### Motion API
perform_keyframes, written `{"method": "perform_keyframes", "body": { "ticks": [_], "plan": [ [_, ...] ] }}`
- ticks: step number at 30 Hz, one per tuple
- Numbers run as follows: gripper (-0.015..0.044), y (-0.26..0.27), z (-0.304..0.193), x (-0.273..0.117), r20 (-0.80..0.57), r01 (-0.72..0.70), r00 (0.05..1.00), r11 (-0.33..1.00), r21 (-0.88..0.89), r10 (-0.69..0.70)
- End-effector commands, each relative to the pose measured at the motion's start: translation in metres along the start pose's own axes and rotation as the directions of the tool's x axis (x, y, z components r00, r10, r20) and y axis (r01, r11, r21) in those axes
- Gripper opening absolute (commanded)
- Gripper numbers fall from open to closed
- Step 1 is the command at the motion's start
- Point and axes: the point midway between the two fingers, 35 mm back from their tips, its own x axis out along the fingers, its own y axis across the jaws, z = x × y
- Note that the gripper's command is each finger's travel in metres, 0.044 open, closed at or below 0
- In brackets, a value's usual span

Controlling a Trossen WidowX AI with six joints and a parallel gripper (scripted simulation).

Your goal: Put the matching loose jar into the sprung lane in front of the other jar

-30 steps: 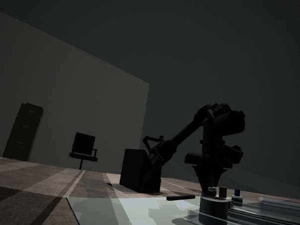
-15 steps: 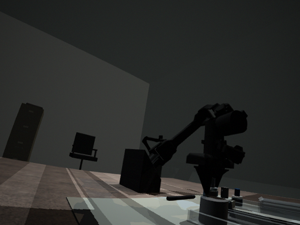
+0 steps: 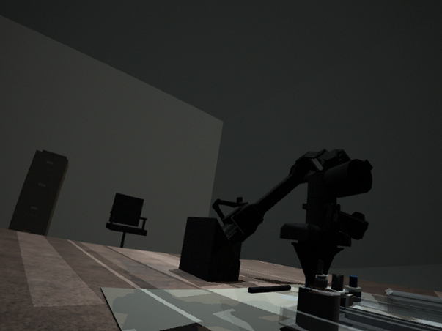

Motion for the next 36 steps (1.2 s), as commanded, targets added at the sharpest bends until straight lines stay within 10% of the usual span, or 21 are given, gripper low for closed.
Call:
{"method": "perform_keyframes", "body": {
  "ticks": [1,36],
  "plan": [
    [0.0,0.001,0.01,-0.003,0.023,0.0,1.0,1.0,-0.013,0.0],
    [0.0,0.002,0.022,-0.006,0.024,0.0,1.0,1.0,-0.014,0.0]
  ]
}}
